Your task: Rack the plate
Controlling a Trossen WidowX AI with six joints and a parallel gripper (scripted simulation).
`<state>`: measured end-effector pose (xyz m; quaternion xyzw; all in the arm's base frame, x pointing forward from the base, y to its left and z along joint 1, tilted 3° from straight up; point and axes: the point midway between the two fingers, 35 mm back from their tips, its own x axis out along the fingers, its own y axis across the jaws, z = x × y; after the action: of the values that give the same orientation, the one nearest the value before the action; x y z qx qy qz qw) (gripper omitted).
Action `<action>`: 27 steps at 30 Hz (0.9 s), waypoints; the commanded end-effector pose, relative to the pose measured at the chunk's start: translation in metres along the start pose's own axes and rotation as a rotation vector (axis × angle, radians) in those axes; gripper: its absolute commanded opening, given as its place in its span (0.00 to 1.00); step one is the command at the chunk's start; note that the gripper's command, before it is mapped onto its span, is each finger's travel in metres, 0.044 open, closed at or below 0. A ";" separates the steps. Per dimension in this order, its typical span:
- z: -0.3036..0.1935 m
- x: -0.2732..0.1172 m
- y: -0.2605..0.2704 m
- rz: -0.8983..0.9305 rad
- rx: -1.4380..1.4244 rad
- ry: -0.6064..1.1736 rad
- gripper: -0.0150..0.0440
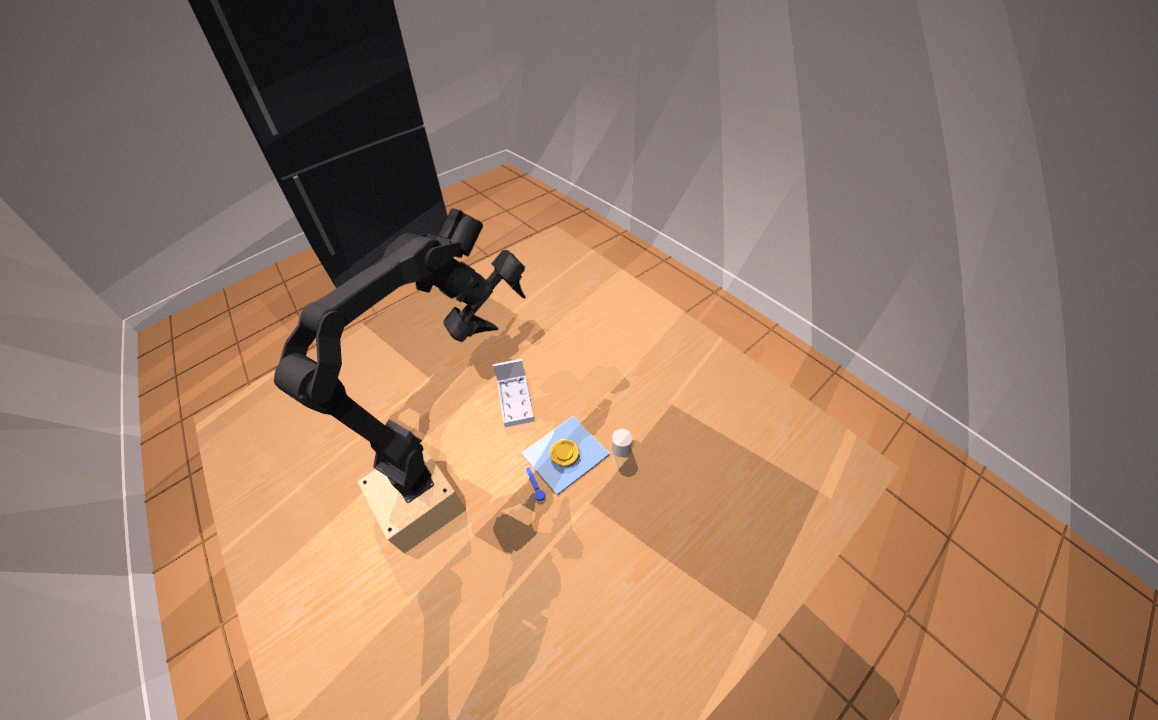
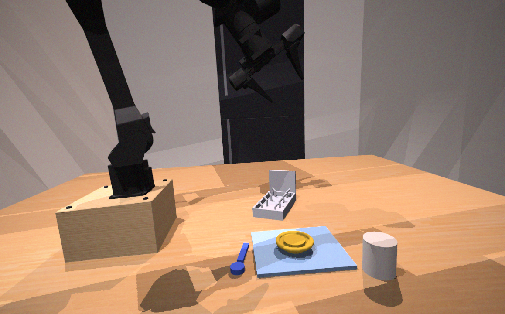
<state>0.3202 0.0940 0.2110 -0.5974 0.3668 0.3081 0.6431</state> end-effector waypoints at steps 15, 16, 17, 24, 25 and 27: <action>-0.072 0.042 0.006 0.197 0.513 0.147 0.93; -0.076 0.044 0.007 0.207 0.543 0.156 0.93; -0.080 0.046 0.008 0.216 0.570 0.165 0.93; -0.107 0.057 0.015 0.269 0.748 0.226 0.93; -0.111 0.058 0.016 0.276 0.774 0.234 0.93; -0.118 0.061 0.018 0.292 0.828 0.252 0.93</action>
<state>0.3262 -0.0130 0.1536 -0.3041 0.5955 0.1679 0.7244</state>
